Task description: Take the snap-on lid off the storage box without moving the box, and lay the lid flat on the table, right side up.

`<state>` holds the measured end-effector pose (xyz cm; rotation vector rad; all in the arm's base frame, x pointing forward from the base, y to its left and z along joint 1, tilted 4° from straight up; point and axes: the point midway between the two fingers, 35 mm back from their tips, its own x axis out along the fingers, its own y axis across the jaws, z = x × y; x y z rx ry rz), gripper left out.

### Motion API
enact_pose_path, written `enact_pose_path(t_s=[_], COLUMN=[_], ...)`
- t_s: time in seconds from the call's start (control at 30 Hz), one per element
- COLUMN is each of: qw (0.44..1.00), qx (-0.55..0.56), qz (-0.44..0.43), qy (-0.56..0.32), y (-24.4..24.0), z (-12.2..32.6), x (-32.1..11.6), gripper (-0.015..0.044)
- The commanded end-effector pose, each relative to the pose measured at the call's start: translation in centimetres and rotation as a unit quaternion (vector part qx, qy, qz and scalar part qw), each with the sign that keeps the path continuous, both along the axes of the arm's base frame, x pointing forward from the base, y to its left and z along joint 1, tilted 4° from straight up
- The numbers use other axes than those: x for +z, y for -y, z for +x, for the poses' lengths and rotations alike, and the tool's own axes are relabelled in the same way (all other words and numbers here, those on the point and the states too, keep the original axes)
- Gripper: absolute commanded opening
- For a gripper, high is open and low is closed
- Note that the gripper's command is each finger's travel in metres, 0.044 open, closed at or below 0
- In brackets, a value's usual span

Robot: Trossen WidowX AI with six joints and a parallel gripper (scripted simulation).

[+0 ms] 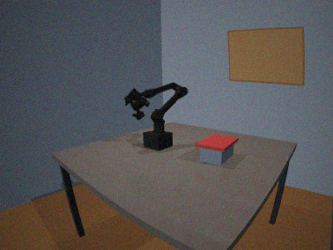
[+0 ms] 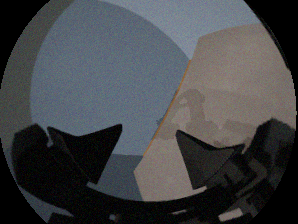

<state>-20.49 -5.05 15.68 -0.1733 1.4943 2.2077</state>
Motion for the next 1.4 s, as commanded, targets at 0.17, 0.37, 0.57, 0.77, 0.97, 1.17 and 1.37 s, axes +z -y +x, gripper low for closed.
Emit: enact_pose_path(t_s=[0.17,0.37,0.57,0.77,0.97,1.17,1.37], qw=[0.987,0.949,0.869,0.78,0.625,0.493,0.342], qx=[0.152,0.306,0.48,0.607,0.756,0.842,0.908], qz=[-0.001,-0.005,-0.006,0.001,0.018,0.036,0.058], qy=[0.042,0.08,0.121,0.154,0.193,0.216,0.234], y=[6.0,11.7,16.9,19.3,19.5,17.3,13.0], z=[1.6,5.1,11.7,18.2,27.9,34.8,41.2], x=[-0.6,-1.5,-2.4,-3.1,-3.6,-3.8,-3.8], gripper=[0.0243,0.0235,0.0235,0.0235,0.0235,0.0235,0.0235])
